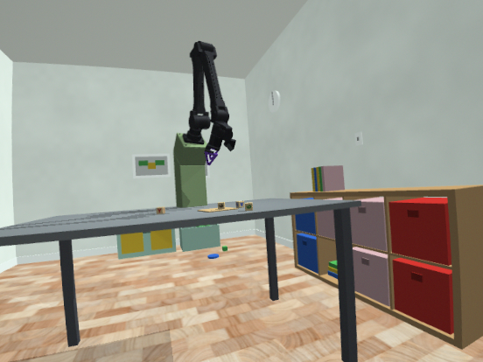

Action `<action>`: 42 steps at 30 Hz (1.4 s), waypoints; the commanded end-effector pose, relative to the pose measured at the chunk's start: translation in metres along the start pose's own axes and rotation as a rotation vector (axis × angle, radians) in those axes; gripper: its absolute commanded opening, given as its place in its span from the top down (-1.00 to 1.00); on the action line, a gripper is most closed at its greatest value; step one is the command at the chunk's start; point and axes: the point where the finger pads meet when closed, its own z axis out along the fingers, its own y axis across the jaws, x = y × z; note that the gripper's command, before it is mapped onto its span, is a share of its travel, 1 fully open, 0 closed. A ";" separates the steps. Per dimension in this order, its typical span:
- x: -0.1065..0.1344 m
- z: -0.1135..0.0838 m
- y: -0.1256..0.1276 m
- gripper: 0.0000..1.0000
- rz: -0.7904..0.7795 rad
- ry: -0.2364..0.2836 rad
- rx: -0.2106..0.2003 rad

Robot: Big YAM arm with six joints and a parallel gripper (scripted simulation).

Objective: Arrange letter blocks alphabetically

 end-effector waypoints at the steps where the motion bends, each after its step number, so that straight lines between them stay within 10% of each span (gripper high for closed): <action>1: -0.004 0.001 -0.006 -1.00 -0.008 -0.017 0.004; 10: -0.087 0.007 -0.077 -1.00 -0.154 -0.429 0.095; 14: -0.126 0.000 -0.124 -1.00 -0.298 -0.671 0.222; 16: -0.126 0.000 -0.124 -1.00 -0.298 -0.671 0.222; 20: -0.146 -0.011 -0.159 -1.00 -0.443 -0.845 0.360; 42: -0.152 -0.023 -0.161 -1.00 -0.475 -0.872 0.392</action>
